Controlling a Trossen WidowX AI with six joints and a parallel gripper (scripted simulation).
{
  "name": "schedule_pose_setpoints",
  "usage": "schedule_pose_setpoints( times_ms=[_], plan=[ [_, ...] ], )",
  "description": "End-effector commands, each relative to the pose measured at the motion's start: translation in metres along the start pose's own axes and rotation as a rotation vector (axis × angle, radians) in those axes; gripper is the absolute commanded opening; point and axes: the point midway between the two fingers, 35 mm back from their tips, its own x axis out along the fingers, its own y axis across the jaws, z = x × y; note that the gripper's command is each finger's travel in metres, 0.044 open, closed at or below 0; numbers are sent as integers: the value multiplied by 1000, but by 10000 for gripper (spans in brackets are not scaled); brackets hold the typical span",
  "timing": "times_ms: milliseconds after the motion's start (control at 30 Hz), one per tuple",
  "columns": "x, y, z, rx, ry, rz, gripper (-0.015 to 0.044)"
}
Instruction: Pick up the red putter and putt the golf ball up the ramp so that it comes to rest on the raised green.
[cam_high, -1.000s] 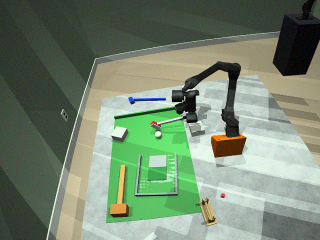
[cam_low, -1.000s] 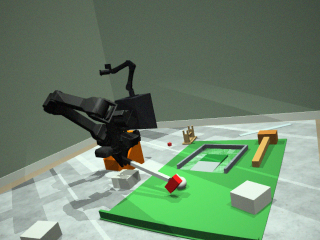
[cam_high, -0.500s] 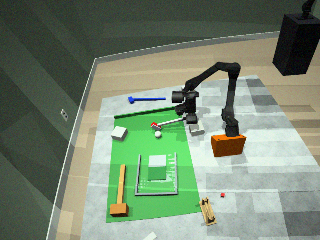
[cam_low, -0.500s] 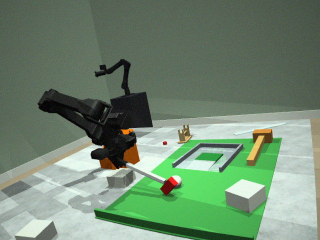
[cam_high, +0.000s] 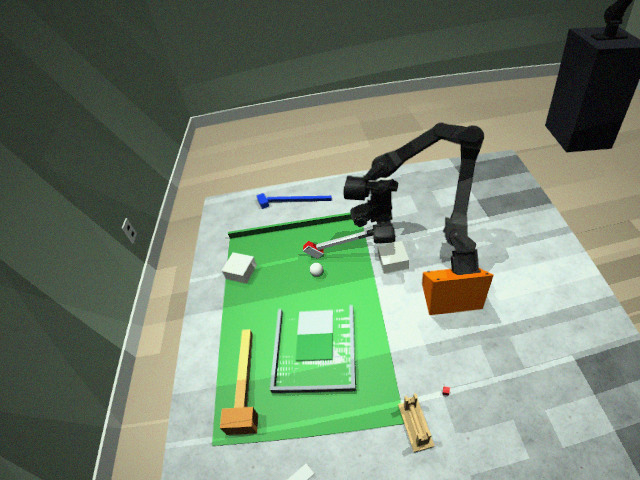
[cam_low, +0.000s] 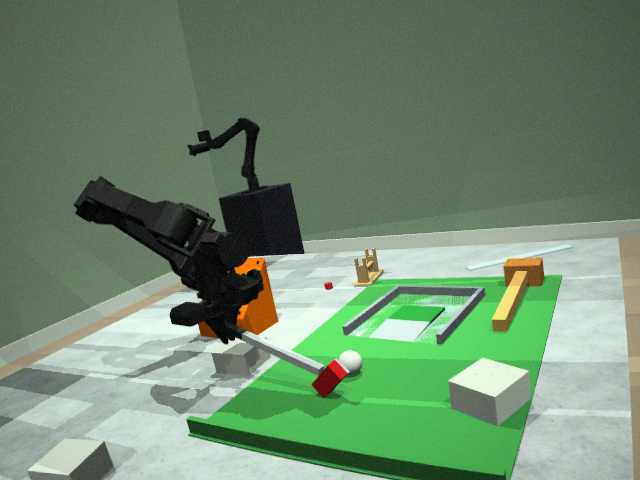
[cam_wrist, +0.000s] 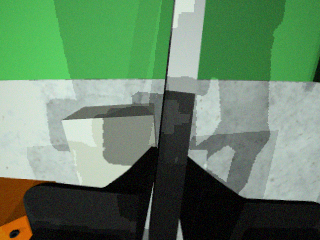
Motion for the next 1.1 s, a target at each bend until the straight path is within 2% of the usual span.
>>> schedule_pose_setpoints(
  times_ms=[0, 267, 633, 833, 1067],
  plan=[
    [-1, -7, 2, 5, -9, -2, 0],
    [0, 5, 2, 2, -2, 5, 0],
    [-1, 131, 1, 4, -7, 6, 0],
    [-6, 133, 1, 4, -7, 6, 0],
    [-41, 133, 2, 3, -7, 9, 0]
  ],
)
